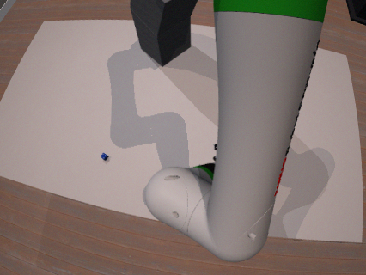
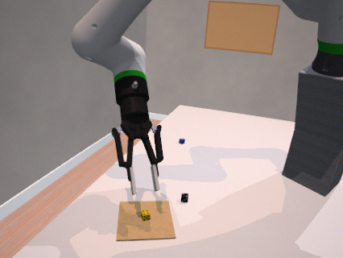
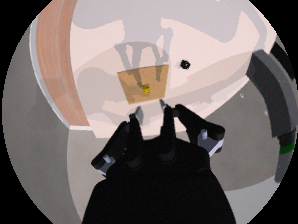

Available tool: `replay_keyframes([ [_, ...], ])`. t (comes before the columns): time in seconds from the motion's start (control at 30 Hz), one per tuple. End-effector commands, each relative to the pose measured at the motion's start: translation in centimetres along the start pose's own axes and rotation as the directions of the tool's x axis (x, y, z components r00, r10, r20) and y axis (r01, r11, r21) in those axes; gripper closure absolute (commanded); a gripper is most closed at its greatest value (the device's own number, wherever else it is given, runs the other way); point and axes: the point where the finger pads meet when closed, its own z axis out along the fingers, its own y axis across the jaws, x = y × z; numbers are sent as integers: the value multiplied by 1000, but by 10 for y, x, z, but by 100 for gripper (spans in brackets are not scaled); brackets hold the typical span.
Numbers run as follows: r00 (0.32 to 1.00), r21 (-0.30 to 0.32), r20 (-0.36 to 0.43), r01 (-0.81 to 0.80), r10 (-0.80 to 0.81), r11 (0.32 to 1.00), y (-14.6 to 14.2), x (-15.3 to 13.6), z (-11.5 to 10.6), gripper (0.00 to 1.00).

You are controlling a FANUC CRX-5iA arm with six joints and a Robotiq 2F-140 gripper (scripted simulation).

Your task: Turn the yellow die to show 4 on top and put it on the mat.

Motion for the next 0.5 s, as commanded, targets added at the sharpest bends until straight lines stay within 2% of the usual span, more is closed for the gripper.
replay_keyframes([
  [0.0,990,2,-140,-2,2,1000,0,-2,0,60],
  [0.03,987,4,-163,1,0,1000,0,-3,-1,60],
  [0.33,980,3,-200,0,1,1000,1,-7,-1,60],
  [0.47,952,-9,-306,-14,10,1000,5,-6,2,60],
])
